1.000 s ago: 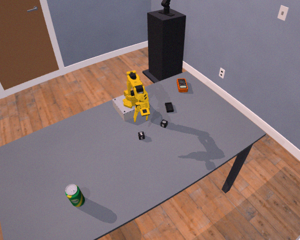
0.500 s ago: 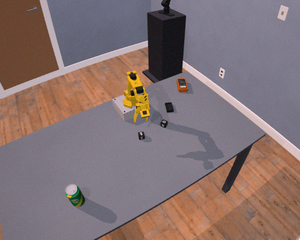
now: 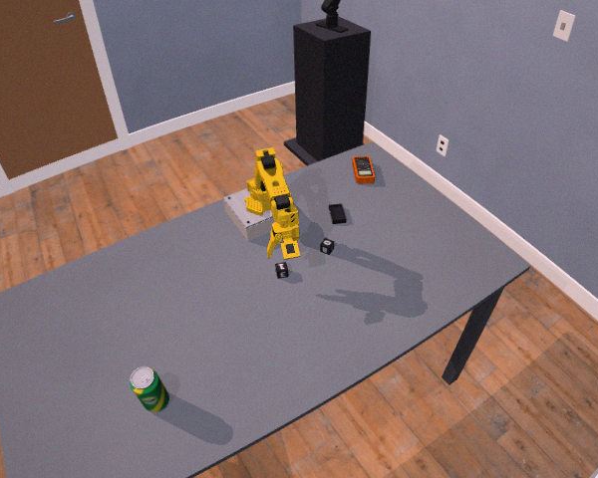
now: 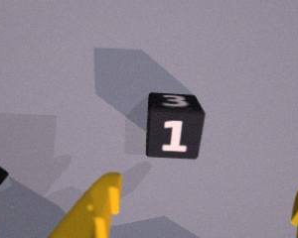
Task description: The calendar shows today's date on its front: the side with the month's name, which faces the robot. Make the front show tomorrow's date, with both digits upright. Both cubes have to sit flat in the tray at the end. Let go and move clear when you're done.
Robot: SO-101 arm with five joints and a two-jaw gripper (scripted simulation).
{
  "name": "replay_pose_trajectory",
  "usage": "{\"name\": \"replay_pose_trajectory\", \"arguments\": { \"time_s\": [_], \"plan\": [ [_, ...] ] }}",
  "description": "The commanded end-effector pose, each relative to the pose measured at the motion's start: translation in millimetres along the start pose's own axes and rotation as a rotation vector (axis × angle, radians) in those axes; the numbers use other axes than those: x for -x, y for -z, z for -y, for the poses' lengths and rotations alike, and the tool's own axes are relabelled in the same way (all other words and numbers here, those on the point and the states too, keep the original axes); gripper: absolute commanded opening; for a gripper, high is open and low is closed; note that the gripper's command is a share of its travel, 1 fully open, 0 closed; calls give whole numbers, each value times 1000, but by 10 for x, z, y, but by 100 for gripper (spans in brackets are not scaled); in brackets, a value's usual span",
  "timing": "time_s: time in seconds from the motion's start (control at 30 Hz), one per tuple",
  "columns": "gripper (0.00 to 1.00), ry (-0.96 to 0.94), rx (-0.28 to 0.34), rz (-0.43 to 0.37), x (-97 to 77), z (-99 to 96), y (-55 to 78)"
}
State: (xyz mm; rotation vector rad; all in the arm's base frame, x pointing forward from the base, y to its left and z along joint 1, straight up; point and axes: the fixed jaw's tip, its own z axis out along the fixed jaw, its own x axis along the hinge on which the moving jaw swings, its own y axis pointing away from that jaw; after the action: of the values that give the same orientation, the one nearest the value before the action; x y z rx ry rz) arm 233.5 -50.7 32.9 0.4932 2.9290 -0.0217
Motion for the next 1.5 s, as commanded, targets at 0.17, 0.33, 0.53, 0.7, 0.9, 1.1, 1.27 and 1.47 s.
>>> {"name": "replay_pose_trajectory", "arguments": {
  "time_s": [0.17, 0.33, 0.53, 0.7, 0.9, 1.1, 1.27, 1.47],
  "plan": [
    [35, 0, -12, -147, -183, -8, -302],
    [35, 0, -12, -151, -190, -8, -310],
    [35, -1, -13, -161, -179, -56, -357],
    [35, -1, -13, -161, -179, -56, -357],
    [35, -1, -13, -161, -179, -56, -357],
    [35, -1, -13, -161, -179, -56, -365],
    [35, -1, -13, -161, -182, -56, -397],
    [35, -1, -13, -161, -187, -56, -442]
  ]
}}
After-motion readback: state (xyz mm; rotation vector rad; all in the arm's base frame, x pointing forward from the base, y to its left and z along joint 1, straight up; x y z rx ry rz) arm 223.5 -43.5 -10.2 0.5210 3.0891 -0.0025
